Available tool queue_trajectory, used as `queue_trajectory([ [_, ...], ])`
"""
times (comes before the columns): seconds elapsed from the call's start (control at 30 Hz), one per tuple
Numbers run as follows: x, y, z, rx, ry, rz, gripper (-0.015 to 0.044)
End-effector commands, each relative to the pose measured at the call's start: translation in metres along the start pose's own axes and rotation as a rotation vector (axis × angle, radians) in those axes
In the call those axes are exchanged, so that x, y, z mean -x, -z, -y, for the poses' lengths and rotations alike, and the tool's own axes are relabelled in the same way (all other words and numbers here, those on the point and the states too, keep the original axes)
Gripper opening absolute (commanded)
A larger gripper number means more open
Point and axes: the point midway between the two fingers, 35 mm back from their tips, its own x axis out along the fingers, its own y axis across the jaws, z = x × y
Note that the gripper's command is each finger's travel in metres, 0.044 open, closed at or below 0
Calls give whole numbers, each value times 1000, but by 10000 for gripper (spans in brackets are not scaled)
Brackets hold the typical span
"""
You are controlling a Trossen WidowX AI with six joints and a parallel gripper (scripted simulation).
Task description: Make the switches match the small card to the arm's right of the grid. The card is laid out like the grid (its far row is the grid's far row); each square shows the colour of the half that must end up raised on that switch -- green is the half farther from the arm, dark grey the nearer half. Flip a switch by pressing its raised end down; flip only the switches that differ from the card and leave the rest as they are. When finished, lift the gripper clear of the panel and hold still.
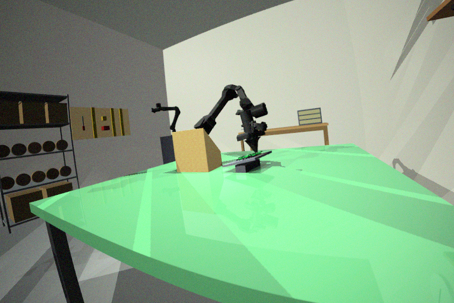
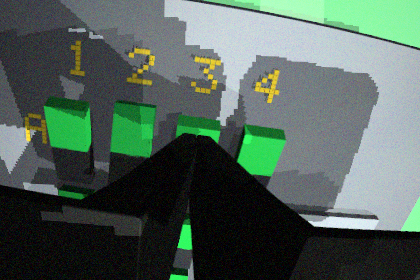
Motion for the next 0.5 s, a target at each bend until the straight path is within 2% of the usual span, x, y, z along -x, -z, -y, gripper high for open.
queue_trajectory([
  [0.0,-1,0,0,-4,0,-1,0],
  [0.47,-3,0,0,-4,0,-1,0],
])
